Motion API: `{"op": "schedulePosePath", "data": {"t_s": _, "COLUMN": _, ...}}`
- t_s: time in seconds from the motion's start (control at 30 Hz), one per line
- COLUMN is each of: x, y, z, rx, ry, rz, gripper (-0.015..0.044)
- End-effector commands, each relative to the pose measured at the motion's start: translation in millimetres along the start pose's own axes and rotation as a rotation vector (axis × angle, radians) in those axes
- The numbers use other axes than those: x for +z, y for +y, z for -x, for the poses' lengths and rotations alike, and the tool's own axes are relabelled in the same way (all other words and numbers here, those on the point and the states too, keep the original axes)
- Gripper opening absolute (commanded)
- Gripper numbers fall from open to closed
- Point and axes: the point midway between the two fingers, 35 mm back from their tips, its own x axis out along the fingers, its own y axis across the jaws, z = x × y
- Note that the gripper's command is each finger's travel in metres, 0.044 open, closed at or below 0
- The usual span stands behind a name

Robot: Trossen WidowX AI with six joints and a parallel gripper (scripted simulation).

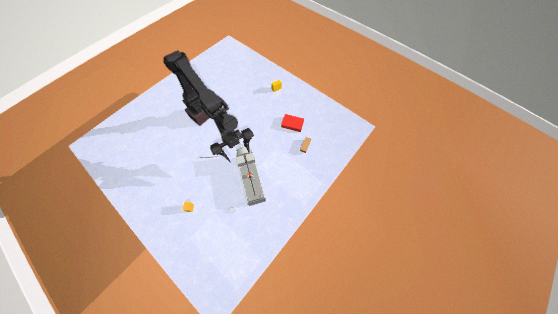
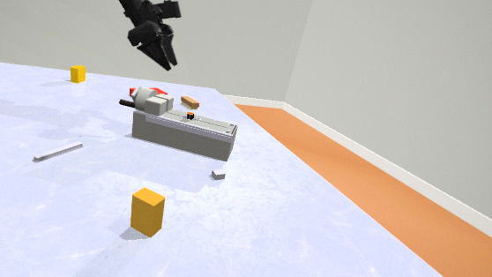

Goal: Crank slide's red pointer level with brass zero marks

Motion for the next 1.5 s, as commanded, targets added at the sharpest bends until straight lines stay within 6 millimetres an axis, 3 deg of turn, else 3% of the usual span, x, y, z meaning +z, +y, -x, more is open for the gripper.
{"op": "schedulePosePath", "data": {"t_s": 0.0, "x": -17.4, "y": 18.1, "z": 9.5, "rx": -0.031, "ry": 0.003, "rz": -0.029, "gripper": 0.0440}}
{"op": "schedulePosePath", "data": {"t_s": 0.47, "x": -79.7, "y": 62.4, "z": 56.5, "rx": -0.141, "ry": -0.101, "rz": -0.166, "gripper": 0.0440}}
{"op": "schedulePosePath", "data": {"t_s": 0.63, "x": -82.6, "y": 63.7, "z": 58.8, "rx": -0.145, "ry": -0.108, "rz": -0.173, "gripper": 0.0440}}
{"op": "schedulePosePath", "data": {"t_s": 1.2, "x": -137.4, "y": 64.9, "z": -11.0, "rx": -0.145, "ry": -0.108, "rz": -0.173, "gripper": 0.0440}}
{"op": "schedulePosePath", "data": {"t_s": 1.47, "x": -146.3, "y": 64.6, "z": -20.9, "rx": -0.145, "ry": -0.108, "rz": -0.173, "gripper": 0.0440}}
